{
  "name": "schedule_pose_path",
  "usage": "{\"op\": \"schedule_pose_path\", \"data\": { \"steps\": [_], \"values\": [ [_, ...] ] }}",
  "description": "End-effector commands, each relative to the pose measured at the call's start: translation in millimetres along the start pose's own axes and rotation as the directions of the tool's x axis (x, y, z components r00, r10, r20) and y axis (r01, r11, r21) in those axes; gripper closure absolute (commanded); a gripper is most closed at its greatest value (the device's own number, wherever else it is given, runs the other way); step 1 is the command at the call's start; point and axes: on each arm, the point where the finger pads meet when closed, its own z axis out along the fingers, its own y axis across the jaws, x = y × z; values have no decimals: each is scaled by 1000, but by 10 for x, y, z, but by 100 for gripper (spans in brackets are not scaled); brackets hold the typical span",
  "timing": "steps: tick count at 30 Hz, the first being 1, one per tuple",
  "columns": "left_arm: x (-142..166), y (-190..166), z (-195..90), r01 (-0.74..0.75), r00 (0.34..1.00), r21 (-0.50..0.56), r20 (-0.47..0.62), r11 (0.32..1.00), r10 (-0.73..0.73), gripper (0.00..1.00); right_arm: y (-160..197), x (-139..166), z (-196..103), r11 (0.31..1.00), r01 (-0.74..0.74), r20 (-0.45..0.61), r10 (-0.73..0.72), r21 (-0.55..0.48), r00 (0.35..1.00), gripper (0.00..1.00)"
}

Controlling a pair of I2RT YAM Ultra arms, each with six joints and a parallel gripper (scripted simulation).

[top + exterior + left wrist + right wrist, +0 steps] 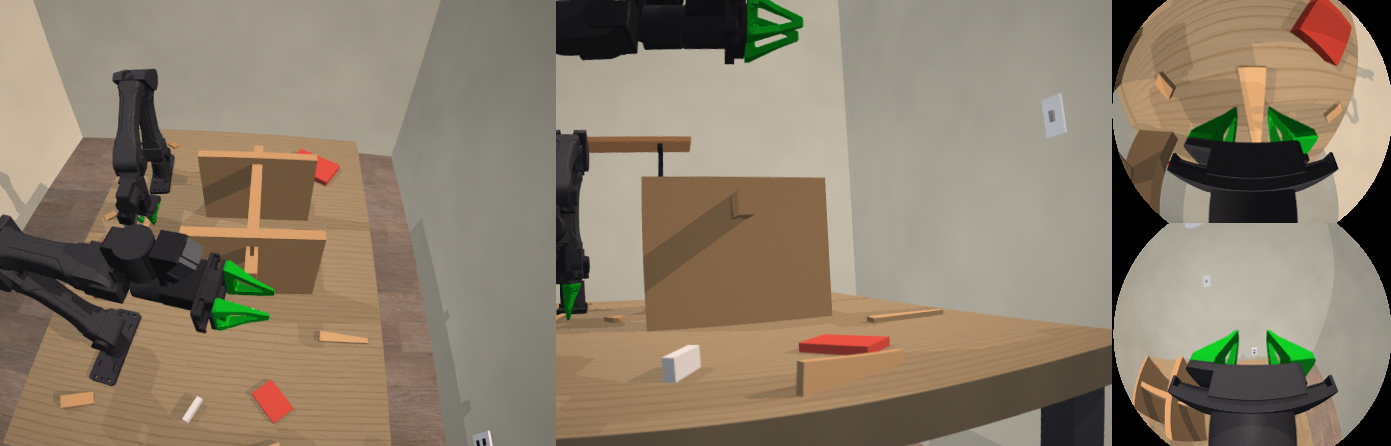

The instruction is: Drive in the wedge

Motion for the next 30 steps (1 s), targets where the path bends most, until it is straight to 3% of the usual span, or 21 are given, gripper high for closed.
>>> {"op": "schedule_pose_path", "data": {
  "steps": [1,2,3,15,30],
  "values": [
    [-138,52,-86,4,998,-14,57,1000,-3,58,9,-218,-30,1000,7,46,-7,0,999,61],
    [-160,41,-98,0,998,-14,65,1000,1,58,9,-218,-30,1000,7,46,-7,0,999,61],
    [-213,69,-170,5,996,-21,95,1000,-3,99,9,-218,-30,1000,7,46,-7,0,999,61],
    [-177,55,-104,7,998,-12,68,1000,-6,99,9,-218,-30,1000,7,46,-7,0,999,61],
    [-130,-21,-358,5,998,0,63,1000,-5,99,9,-218,-30,1000,7,46,-7,0,999,61]
  ]
}}
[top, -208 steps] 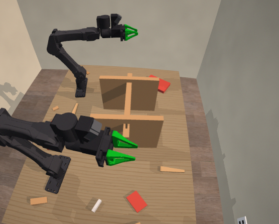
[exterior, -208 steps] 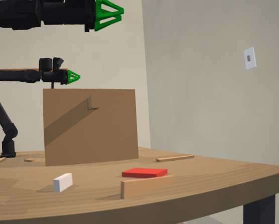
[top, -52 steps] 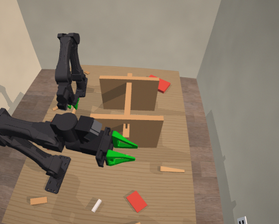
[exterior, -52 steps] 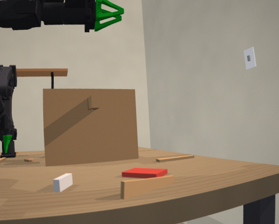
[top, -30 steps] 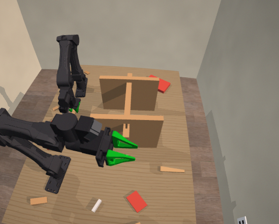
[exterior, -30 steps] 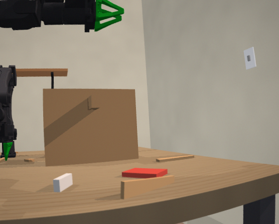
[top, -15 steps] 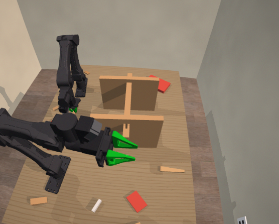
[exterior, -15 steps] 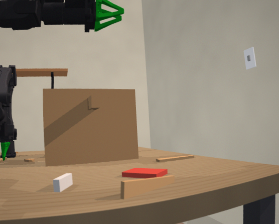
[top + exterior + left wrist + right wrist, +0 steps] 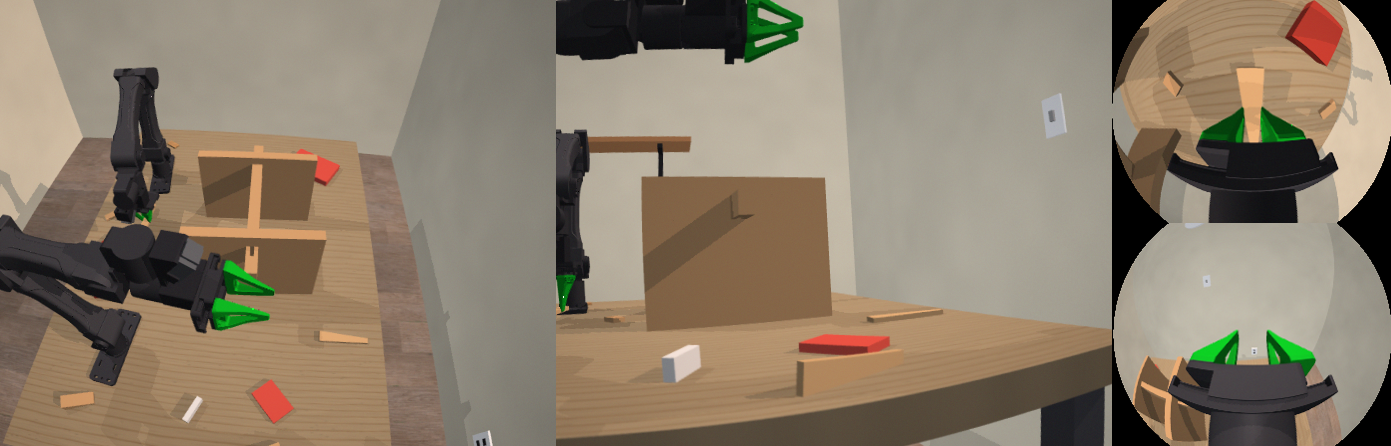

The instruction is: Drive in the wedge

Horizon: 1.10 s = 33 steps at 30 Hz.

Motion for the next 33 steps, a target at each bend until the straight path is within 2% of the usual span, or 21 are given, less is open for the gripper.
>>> {"op": "schedule_pose_path", "data": {
  "steps": [1,33],
  "values": [
    [-80,-20,-199,3,999,2,41,1000,-3,99,9,-218,-30,1000,7,46,-7,0,999,61],
    [-79,-34,-606,17,998,3,54,1000,-17,99,9,-218,-30,1000,7,46,-7,0,999,61]
  ]
}}
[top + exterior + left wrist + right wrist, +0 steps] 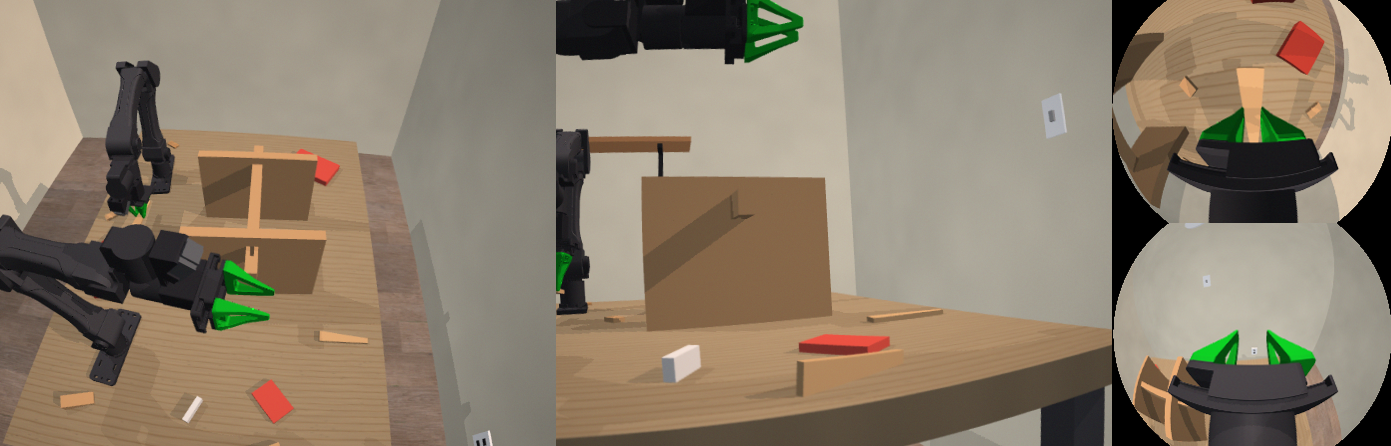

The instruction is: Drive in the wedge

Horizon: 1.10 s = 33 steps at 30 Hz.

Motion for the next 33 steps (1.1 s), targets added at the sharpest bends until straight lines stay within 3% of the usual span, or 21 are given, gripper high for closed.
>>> {"op": "schedule_pose_path", "data": {
  "steps": [1,20,21,24,27,33],
  "values": [
    [123,-28,-196,2,999,2,-33,1000,-2,99,9,-218,-30,1000,7,46,-7,0,999,61],
    [151,-41,-95,-1,998,9,-65,1000,2,99,9,-218,-30,1000,7,46,-7,0,999,61],
    [8,49,-208,33,999,0,19,999,-33,99,9,-218,-30,1000,7,46,-7,0,999,61],
    [4,48,-104,42,999,13,-5,999,-42,99,9,-218,-30,1000,7,46,-7,0,999,61],
    [-235,127,-251,84,988,33,130,996,-88,99,9,-218,-30,1000,7,46,-7,0,999,61],
    [-588,391,-379,181,934,87,297,980,-199,99,9,-218,-30,1000,7,46,-7,0,999,61]
  ]
}}
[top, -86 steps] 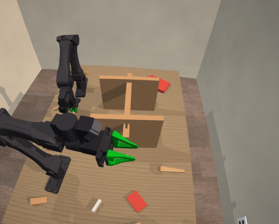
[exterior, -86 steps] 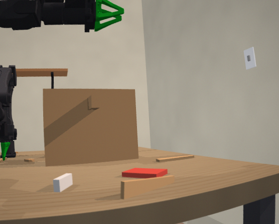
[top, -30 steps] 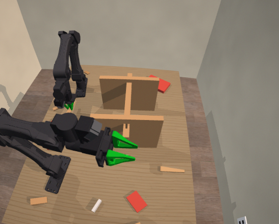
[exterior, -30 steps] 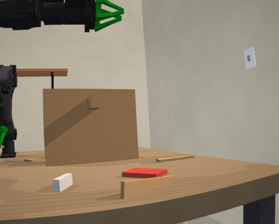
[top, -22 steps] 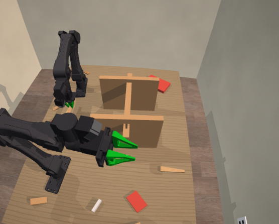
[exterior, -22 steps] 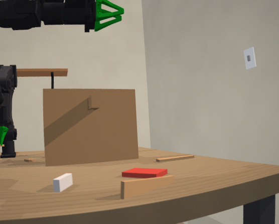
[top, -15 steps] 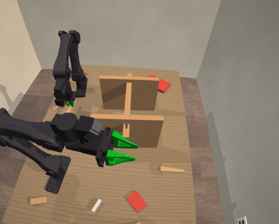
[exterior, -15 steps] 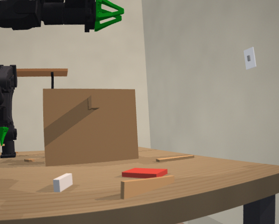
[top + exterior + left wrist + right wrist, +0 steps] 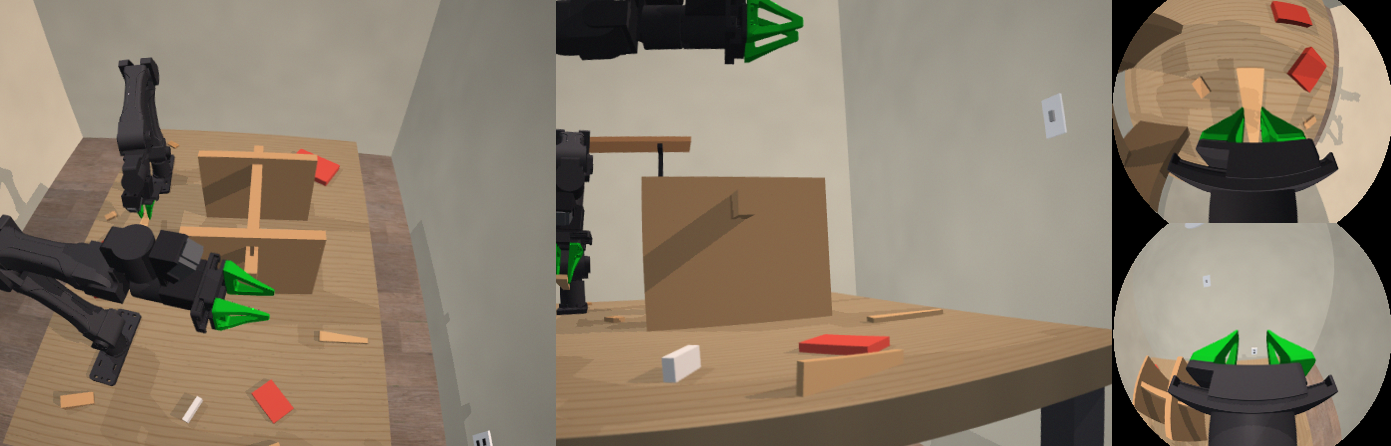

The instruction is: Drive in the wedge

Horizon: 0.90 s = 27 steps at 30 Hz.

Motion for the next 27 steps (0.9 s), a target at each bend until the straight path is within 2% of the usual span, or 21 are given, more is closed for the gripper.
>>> {"op": "schedule_pose_path", "data": {
  "steps": [1,5,8,11,14,22,25,26,27],
  "values": [
    [-505,76,-201,50,974,41,218,998,-58,99,9,-218,-30,1000,7,46,-7,0,999,61],
    [-704,251,-325,101,940,59,322,993,-115,99,9,-218,-30,1000,7,46,-7,0,999,61],
    [-717,290,-243,114,941,68,311,991,-130,99,9,-218,-30,1000,7,46,-7,0,999,61],
    [-919,447,-550,134,888,64,435,989,-149,99,9,-218,-30,1000,7,46,-7,0,999,61],
    [-1015,605,-588,165,858,76,481,983,-181,99,9,-218,-30,1000,7,46,-7,0,999,61],
    [-1266,1003,-1001,211,731,88,647,973,-217,99,9,-218,-30,1000,7,46,-7,0,999,61],
    [-1288,1046,-1010,215,721,91,657,972,-221,99,9,-218,-30,1000,7,46,-7,0,999,61],
    [-1309,1089,-1193,215,685,82,698,973,-210,99,9,-218,-30,1000,7,46,-7,0,999,61],
    [-1329,1146,-1225,221,673,79,709,972,-210,99,9,-218,-30,1000,7,46,-7,0,999,61]
  ]
}}
